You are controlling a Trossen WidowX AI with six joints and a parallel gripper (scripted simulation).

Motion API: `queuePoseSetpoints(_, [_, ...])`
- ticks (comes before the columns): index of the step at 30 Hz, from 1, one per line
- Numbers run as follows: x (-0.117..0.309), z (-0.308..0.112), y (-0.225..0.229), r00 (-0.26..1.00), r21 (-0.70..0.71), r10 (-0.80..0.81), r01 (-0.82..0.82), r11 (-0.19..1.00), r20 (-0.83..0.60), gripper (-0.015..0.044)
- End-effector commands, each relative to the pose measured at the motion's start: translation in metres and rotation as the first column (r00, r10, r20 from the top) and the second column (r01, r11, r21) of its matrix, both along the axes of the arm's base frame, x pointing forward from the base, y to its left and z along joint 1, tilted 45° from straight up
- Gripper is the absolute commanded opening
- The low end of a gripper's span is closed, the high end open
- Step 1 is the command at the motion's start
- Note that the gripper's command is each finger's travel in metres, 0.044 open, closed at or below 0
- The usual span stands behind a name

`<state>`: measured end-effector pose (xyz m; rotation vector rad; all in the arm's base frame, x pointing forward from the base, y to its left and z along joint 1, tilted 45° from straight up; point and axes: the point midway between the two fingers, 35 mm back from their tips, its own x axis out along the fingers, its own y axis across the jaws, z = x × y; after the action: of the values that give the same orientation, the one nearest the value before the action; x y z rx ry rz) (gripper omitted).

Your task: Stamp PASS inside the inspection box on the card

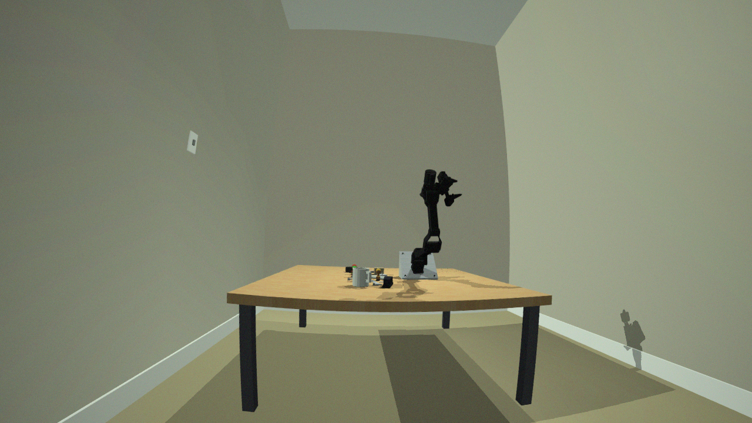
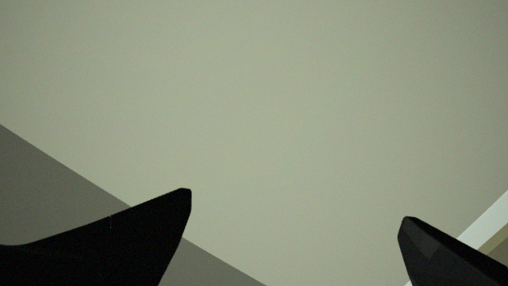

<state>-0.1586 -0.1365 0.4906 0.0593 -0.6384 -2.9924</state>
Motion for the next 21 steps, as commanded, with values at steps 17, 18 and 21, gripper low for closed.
queuePoseSetpoints(17, [0.091,-0.076,-0.164,0.753,0.435,0.619,-0.645,0.629,0.222,0.0222])
queuePoseSetpoints(18, [0.097,-0.08,-0.169,0.736,0.45,0.635,-0.662,0.6,0.236,0.0222])
queuePoseSetpoints(21, [0.123,-0.1,-0.19,0.65,0.514,0.697,-0.727,0.456,0.302,0.0222])
